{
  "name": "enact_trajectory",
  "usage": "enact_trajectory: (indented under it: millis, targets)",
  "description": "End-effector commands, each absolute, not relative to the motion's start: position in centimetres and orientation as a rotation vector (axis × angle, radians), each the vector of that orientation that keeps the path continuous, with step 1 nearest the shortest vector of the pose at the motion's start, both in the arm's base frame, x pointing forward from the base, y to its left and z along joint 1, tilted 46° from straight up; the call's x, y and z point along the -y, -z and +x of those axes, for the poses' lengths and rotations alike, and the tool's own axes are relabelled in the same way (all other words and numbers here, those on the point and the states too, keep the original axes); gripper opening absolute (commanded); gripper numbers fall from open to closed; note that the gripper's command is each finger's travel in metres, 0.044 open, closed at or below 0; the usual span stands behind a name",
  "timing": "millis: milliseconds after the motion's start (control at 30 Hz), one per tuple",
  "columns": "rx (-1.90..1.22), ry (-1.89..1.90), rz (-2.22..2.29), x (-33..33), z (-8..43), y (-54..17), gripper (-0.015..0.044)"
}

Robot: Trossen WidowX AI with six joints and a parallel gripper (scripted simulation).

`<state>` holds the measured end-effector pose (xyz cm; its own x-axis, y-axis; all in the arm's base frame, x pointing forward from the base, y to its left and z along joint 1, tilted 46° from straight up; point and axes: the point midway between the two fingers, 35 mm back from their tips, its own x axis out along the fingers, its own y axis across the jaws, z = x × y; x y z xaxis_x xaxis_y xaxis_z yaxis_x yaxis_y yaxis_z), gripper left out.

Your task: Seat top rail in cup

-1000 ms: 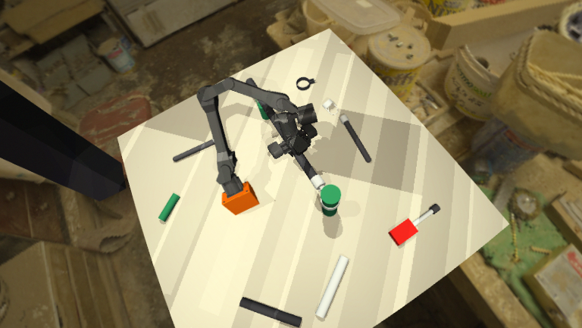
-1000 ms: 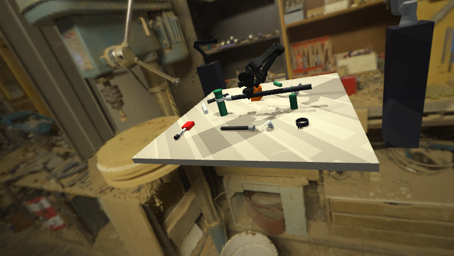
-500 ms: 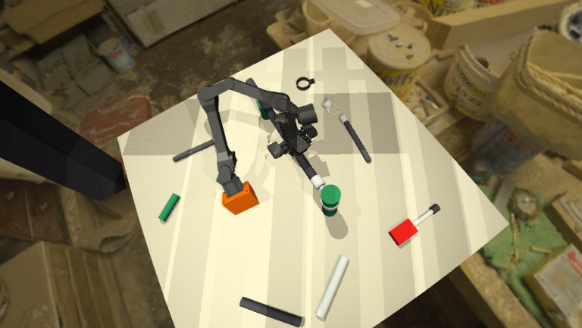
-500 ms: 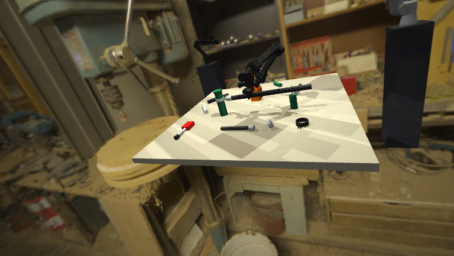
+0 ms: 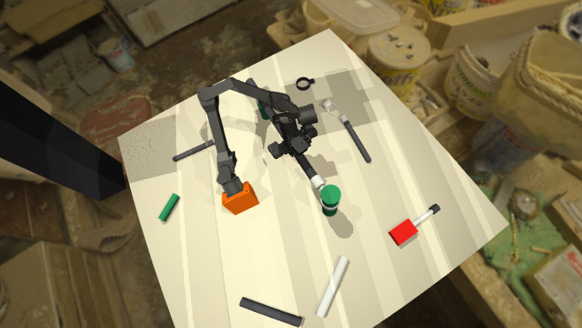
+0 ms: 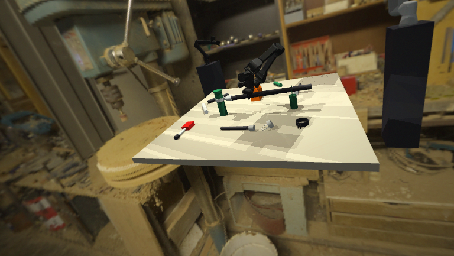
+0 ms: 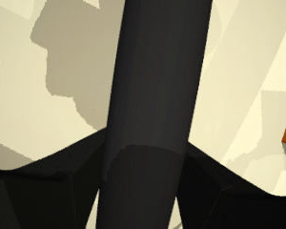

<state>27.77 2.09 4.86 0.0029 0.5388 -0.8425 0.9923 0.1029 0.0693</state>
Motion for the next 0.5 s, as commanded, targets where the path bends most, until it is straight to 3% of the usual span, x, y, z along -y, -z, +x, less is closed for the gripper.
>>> enact_trajectory:
  millis: [0, 467]
  targets:
    - [-1.633, 0.767, 1.531, -2.08, 27.77, -4.87, 0.0]
    - [-1.633, 0.767, 1.531, -1.68, 27.89, -4.68, 0.0]
